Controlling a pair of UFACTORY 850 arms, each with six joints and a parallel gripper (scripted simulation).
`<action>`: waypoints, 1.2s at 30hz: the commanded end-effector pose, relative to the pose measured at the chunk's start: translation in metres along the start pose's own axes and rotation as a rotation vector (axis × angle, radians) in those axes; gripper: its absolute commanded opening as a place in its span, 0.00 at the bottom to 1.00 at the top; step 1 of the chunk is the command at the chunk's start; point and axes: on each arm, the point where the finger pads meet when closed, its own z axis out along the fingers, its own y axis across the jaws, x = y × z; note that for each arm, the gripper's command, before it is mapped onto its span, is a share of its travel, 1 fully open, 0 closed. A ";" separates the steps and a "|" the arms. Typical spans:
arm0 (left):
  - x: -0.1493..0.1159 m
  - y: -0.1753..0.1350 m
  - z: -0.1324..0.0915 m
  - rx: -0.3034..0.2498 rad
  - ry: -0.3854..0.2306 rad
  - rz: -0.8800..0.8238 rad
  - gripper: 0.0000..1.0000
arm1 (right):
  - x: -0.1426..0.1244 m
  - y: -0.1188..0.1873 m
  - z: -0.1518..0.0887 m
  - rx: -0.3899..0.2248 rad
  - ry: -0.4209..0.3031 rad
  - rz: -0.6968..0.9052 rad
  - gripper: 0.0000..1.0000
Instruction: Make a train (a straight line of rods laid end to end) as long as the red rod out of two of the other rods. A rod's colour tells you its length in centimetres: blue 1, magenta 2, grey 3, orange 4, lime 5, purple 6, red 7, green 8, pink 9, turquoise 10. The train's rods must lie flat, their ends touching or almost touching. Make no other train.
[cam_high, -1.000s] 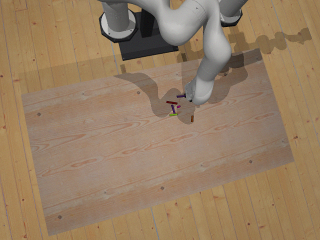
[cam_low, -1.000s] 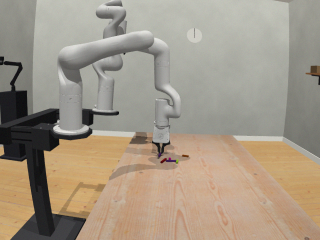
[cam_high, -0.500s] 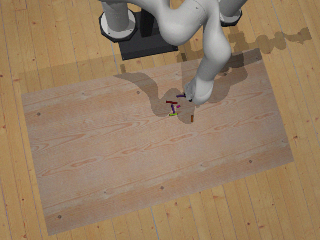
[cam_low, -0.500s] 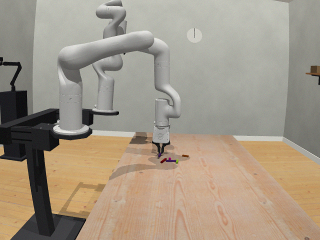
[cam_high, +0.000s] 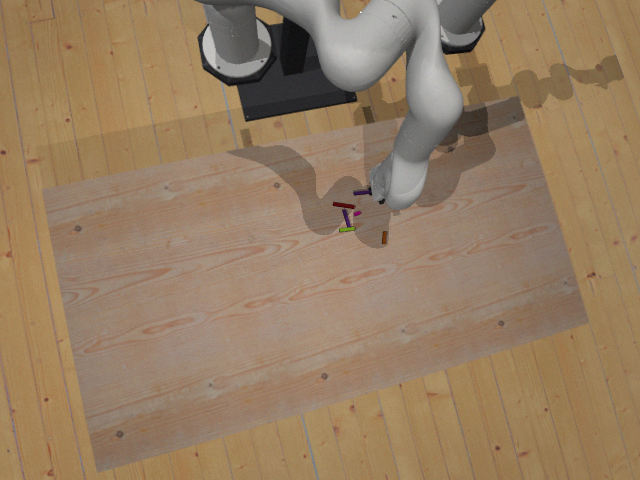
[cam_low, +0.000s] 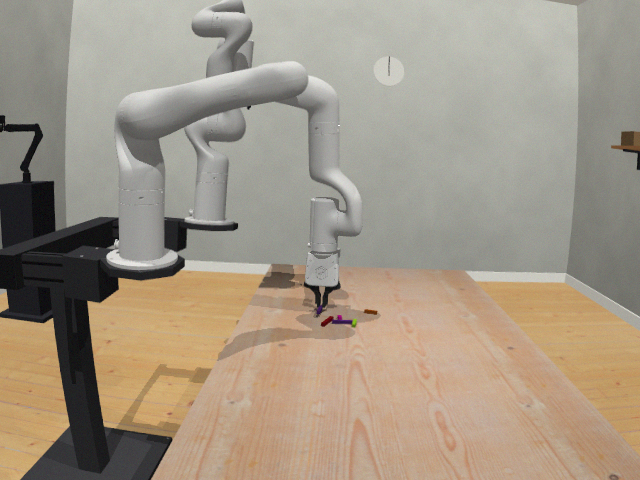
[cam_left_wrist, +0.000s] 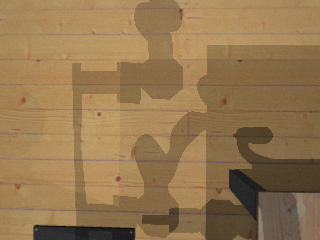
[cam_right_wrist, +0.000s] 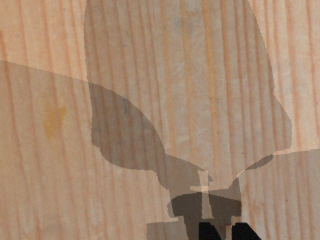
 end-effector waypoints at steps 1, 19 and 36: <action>0.000 0.000 -0.001 0.000 0.002 0.000 1.00 | 0.001 0.001 0.000 -0.001 0.001 0.000 0.06; 0.000 0.000 -0.001 0.000 0.002 0.000 1.00 | 0.001 0.001 0.010 -0.001 0.001 0.000 0.06; 0.000 0.000 -0.001 0.000 0.002 0.000 1.00 | 0.001 0.001 0.011 -0.001 0.001 0.000 0.06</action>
